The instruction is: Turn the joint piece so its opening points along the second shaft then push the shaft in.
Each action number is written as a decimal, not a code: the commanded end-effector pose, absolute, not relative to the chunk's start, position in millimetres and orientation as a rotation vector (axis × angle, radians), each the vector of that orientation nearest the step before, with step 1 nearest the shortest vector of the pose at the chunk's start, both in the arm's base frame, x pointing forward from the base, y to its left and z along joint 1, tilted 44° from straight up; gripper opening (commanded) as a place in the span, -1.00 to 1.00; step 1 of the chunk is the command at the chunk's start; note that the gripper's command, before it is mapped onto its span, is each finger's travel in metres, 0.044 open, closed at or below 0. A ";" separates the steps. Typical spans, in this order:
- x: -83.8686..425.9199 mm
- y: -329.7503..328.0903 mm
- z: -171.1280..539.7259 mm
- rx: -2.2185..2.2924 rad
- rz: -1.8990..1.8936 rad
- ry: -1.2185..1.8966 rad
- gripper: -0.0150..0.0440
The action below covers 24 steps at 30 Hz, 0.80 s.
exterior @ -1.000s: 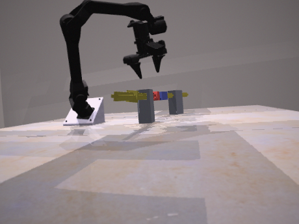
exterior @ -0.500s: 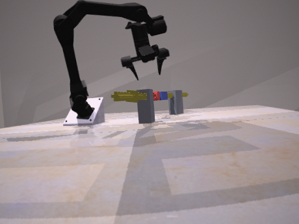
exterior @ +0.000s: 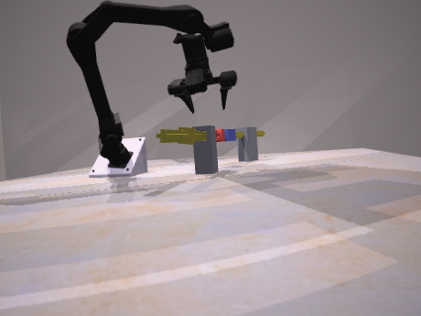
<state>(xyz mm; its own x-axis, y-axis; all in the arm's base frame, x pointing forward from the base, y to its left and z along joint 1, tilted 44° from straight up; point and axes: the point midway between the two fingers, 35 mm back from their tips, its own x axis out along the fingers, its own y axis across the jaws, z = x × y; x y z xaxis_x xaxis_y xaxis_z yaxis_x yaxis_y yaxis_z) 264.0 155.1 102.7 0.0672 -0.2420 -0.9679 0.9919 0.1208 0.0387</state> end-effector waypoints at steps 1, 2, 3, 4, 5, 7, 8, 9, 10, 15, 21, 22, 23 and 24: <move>262.7 154.3 102.1 0.983 -1.205 1.040 1.00; 262.7 154.3 102.1 0.983 -1.205 1.040 1.00; 262.7 154.3 102.1 0.983 -1.205 1.040 1.00; 263.6 152.8 103.8 0.980 -1.201 1.041 1.00; 266.3 148.0 108.8 0.968 -1.188 1.044 1.00; 274.8 129.3 127.6 0.924 -1.145 1.052 1.00; 278.5 118.4 138.0 0.898 -1.122 1.055 1.00; 281.5 107.3 148.4 0.871 -1.100 1.058 1.00; 283.7 95.9 158.8 0.843 -1.079 1.060 1.00; 283.0 37.4 210.1 0.690 -0.993 1.066 1.00; 270.8 -2.4 244.1 0.574 -0.949 1.070 1.00; 270.8 -2.4 244.1 0.574 -0.949 1.070 1.00; 270.8 -2.4 244.1 0.574 -0.949 1.070 1.00; 270.8 -2.4 244.1 0.574 -0.949 1.070 1.00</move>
<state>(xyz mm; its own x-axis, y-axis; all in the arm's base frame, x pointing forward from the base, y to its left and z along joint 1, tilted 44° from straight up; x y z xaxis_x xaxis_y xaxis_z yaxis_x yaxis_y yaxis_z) 271.6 0.0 243.5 0.1714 -0.3557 -0.9188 0.8748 0.4839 -0.0241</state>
